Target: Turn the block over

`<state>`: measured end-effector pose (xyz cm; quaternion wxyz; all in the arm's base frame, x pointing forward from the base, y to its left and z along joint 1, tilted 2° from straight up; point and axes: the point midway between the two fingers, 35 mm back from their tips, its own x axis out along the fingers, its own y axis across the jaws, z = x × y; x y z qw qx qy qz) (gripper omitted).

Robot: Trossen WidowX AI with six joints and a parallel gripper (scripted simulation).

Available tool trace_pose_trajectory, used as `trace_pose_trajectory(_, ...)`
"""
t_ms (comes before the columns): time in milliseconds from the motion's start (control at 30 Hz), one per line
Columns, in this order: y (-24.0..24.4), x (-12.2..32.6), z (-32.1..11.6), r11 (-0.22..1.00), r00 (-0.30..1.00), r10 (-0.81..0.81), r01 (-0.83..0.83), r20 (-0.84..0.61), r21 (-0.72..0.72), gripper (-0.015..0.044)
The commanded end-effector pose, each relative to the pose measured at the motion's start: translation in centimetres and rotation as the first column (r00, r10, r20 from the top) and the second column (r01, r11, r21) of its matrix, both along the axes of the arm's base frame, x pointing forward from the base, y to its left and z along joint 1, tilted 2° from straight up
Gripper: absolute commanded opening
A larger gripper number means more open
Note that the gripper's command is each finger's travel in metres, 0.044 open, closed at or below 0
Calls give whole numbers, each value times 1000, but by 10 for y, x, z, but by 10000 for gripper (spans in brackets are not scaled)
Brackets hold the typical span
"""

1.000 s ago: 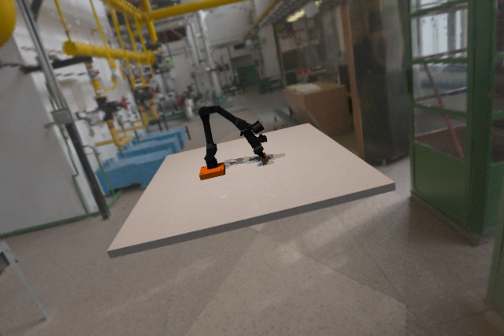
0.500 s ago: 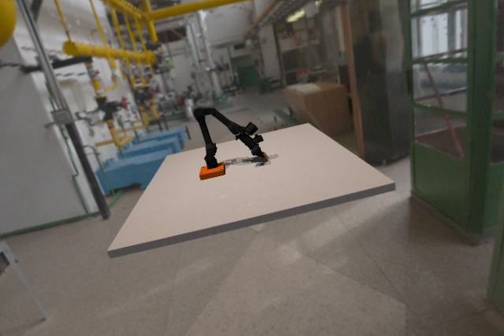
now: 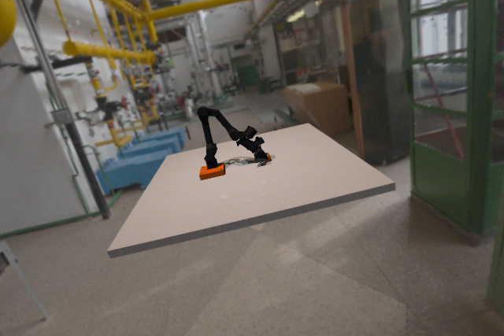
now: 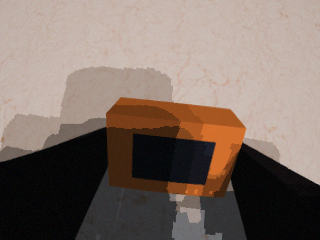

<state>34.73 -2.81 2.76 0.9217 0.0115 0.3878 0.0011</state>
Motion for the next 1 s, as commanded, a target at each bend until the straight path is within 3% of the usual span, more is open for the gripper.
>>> trace_pose_trajectory(0,1,1,-12,1000,999,-3,3,43,9,0)
trace_pose_trajectory(967,3,-18,-17,1000,917,-13,10,398,11,0)
